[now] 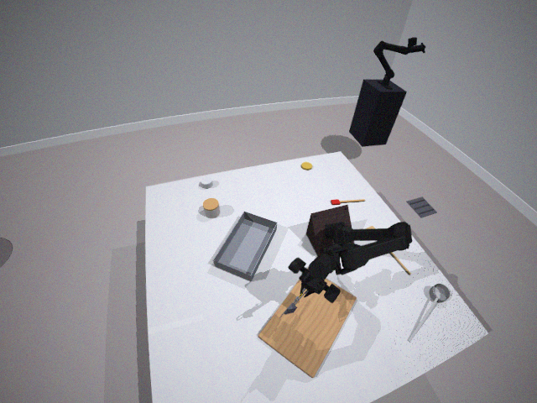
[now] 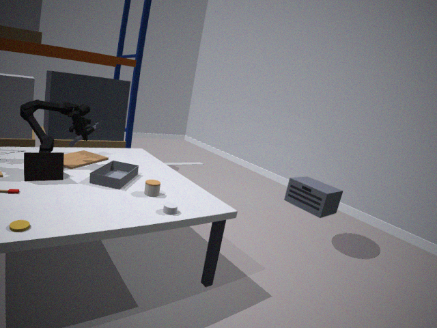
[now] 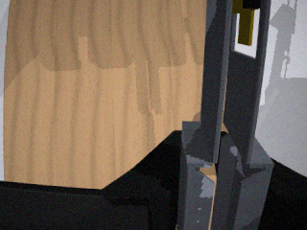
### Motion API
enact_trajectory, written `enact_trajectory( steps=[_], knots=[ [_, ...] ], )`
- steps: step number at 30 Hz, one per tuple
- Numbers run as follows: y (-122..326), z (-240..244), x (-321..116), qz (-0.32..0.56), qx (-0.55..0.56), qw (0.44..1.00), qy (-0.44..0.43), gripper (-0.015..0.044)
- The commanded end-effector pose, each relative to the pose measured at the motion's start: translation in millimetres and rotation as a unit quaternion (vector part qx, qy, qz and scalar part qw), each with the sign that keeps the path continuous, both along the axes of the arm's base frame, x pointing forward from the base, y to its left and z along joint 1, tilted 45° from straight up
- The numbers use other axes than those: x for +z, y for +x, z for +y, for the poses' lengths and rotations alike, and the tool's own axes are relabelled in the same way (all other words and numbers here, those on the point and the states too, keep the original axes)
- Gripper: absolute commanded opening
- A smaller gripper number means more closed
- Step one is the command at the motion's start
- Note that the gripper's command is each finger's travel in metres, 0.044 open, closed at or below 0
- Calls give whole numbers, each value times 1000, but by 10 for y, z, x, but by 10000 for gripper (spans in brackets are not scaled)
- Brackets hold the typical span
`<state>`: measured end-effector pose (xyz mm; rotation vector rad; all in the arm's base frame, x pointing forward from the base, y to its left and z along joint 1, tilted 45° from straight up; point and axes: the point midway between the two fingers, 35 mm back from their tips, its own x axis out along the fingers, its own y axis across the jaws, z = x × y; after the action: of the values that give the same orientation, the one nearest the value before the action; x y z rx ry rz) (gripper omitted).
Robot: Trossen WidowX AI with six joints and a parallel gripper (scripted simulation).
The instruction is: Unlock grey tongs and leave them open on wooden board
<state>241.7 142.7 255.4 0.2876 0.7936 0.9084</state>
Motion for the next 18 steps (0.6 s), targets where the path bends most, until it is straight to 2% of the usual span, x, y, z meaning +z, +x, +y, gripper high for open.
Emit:
enact_trajectory(
  steps=[1,18],
  knots=[
    [18,-6,35,16,21,1000,-16,-150],
    [-20,-11,124,90,106,988,-61,-150]
  ],
)
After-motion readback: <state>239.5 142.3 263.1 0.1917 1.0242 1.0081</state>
